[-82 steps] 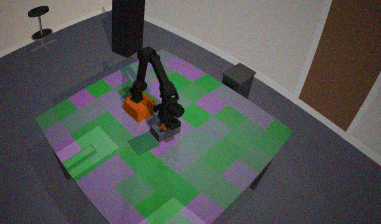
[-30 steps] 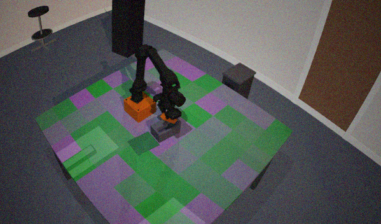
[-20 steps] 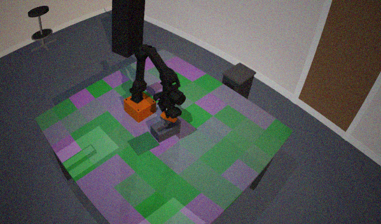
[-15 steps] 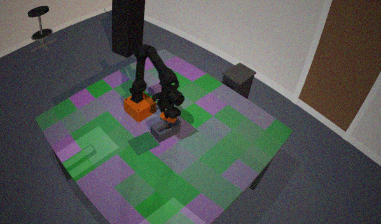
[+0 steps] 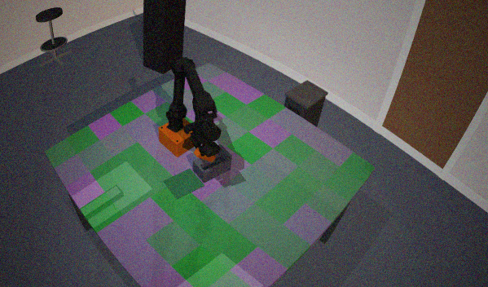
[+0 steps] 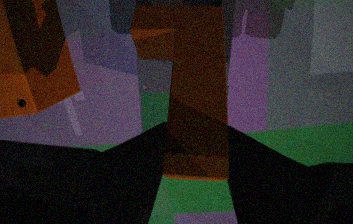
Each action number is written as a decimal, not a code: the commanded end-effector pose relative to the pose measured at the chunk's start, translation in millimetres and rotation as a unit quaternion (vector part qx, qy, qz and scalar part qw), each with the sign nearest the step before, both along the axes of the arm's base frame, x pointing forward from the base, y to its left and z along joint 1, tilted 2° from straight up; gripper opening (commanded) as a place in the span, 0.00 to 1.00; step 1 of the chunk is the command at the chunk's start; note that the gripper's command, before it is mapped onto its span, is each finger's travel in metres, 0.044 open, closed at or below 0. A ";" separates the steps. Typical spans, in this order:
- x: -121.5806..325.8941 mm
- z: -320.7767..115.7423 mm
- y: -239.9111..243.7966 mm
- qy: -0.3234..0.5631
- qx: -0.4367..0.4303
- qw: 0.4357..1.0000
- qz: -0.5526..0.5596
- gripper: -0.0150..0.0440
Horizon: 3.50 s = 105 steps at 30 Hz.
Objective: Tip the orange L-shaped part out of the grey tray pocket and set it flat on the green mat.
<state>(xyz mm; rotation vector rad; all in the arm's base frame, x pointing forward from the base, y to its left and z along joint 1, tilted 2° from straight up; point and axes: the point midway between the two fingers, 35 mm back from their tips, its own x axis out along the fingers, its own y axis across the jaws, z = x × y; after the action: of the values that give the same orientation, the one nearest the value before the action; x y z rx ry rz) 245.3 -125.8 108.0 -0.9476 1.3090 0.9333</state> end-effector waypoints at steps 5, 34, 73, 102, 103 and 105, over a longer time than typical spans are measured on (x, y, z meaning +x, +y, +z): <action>-13.7 -2.4 -28.2 0.001 0.001 1.000 0.002 0.25; -47.4 -10.1 -96.3 0.002 -0.001 1.000 0.002 0.25; -45.3 -69.5 -95.2 0.002 -0.001 1.000 0.002 0.25; -44.8 -86.7 -94.7 0.002 -0.001 1.000 0.002 0.25; -44.8 -86.7 -94.7 0.002 -0.001 1.000 0.002 0.25; -44.8 -86.7 -94.7 0.002 -0.001 1.000 0.002 0.25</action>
<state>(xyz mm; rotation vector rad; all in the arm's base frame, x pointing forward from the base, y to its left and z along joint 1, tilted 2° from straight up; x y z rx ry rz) 200.7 -220.8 22.2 -0.9538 1.3111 0.9381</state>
